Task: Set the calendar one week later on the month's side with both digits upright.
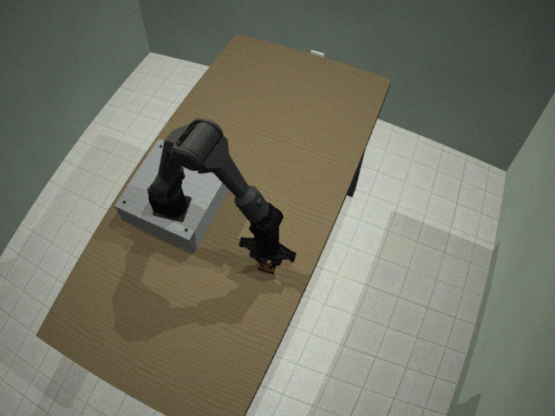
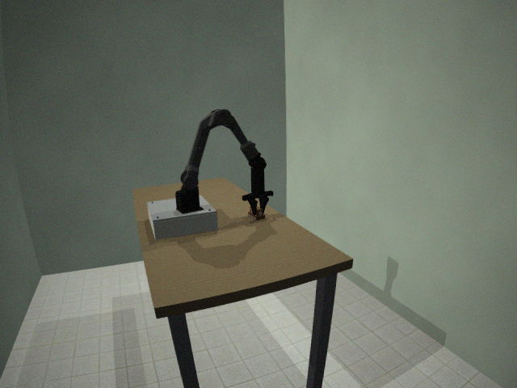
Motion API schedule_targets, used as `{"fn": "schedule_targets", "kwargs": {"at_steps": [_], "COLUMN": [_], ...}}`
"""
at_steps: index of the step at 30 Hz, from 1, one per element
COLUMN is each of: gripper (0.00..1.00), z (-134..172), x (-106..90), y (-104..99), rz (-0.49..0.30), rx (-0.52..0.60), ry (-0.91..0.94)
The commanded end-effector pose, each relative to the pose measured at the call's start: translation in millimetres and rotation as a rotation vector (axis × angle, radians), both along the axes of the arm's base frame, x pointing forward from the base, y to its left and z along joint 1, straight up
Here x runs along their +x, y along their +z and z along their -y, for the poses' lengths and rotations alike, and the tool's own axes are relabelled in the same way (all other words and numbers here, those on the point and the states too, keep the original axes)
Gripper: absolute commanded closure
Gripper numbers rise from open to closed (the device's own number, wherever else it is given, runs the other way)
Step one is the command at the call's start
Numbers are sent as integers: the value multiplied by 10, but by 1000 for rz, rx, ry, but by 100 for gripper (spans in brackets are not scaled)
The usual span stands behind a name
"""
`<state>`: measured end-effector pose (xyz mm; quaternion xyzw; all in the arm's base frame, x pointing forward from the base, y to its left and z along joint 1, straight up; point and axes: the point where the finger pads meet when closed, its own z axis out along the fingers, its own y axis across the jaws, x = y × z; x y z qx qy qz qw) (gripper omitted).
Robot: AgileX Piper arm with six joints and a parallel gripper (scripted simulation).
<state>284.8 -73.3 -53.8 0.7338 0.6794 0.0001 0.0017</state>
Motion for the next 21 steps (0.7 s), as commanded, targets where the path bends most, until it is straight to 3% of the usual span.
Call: {"fn": "schedule_targets", "kwargs": {"at_steps": [1, 8, 12, 21], "gripper": [54, 49, 38, 38], "z": [-2, -2, -2, -2], "x": [-4, -4, -4, -4], "y": [-7, -7, -7, -6], "rz": [-1, -1, -1, -1], "rx": [0, 0, 0, 0], "ry": [0, 0, 0, 0]}}
